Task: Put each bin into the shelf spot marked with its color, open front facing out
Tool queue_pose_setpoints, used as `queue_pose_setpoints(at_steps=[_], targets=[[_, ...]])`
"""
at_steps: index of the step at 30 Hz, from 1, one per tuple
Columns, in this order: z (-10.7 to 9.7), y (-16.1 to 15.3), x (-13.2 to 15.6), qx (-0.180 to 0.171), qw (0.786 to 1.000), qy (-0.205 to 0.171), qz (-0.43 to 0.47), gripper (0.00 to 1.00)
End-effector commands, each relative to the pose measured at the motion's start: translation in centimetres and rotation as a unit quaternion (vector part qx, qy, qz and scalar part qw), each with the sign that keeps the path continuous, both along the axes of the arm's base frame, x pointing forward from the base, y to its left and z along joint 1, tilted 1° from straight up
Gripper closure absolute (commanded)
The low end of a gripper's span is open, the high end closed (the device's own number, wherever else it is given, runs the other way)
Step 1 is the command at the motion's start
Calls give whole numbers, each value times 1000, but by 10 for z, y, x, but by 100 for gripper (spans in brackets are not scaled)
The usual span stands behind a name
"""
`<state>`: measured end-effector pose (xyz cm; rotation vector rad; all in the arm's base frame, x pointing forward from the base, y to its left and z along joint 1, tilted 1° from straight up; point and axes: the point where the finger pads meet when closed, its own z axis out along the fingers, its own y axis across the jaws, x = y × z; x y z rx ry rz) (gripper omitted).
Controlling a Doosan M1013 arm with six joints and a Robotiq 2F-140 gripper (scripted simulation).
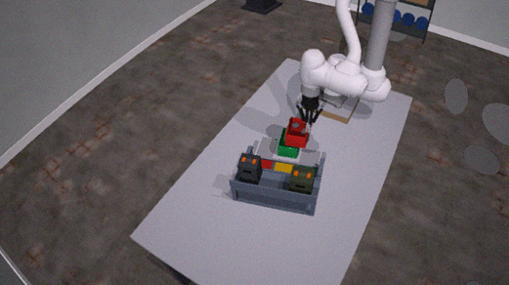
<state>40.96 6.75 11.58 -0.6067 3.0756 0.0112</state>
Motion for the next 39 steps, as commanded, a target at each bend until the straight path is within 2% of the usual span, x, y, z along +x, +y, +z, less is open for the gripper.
queue_pose_setpoints(at_steps=[1, 26, 39], targets=[[0, -12, 4, 0, 1000, 0, 0, 90], [0, -89, 32, 0, 1000, 0, 0, 90], [-1, -117, 43, 0, 1000, 0, 0, 90]])
